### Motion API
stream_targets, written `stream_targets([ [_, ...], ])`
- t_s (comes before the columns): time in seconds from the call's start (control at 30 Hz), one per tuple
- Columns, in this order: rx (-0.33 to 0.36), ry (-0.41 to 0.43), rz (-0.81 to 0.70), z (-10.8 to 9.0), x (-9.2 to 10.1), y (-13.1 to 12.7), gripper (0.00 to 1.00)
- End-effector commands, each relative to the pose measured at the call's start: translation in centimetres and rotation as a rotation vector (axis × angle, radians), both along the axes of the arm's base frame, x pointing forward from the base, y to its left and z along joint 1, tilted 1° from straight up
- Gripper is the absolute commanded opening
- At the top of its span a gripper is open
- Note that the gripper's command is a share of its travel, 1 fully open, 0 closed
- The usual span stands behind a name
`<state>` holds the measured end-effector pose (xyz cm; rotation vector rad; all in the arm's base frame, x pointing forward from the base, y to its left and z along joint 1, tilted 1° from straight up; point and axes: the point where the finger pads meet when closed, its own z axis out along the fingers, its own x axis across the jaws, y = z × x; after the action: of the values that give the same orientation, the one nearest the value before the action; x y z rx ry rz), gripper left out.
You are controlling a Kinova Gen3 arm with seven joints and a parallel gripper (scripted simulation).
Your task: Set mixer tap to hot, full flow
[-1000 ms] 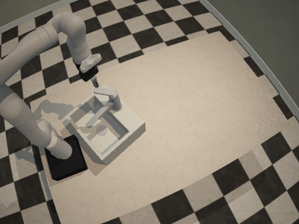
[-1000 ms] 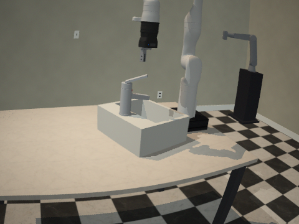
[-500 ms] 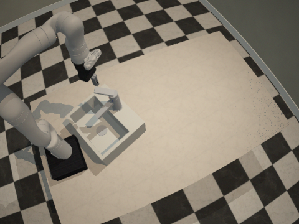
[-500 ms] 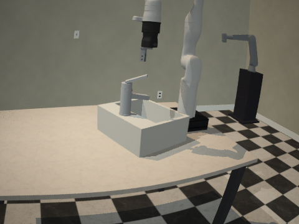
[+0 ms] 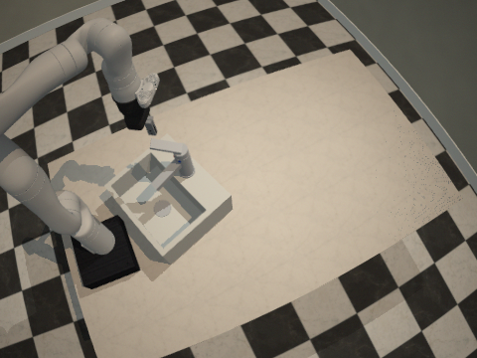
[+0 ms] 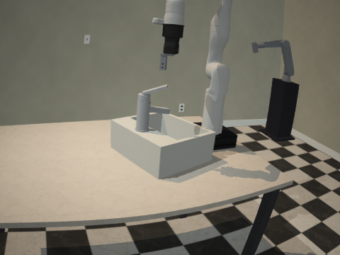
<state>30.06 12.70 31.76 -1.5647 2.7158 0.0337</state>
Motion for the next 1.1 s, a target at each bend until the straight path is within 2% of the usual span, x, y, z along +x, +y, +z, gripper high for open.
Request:
stream_targets([
  [0.0, 0.001, -0.003, 0.026, 0.09, 0.00, 0.07, 0.00],
  [0.5, 0.001, -0.005, 0.132, 0.13, -0.05, 0.35, 0.00],
  [1.03, 0.001, -0.006, 0.152, 0.14, -0.06, 0.41, 0.00],
  [1.07, 0.001, -0.006, 0.152, 0.14, -0.06, 0.41, 1.00],
])
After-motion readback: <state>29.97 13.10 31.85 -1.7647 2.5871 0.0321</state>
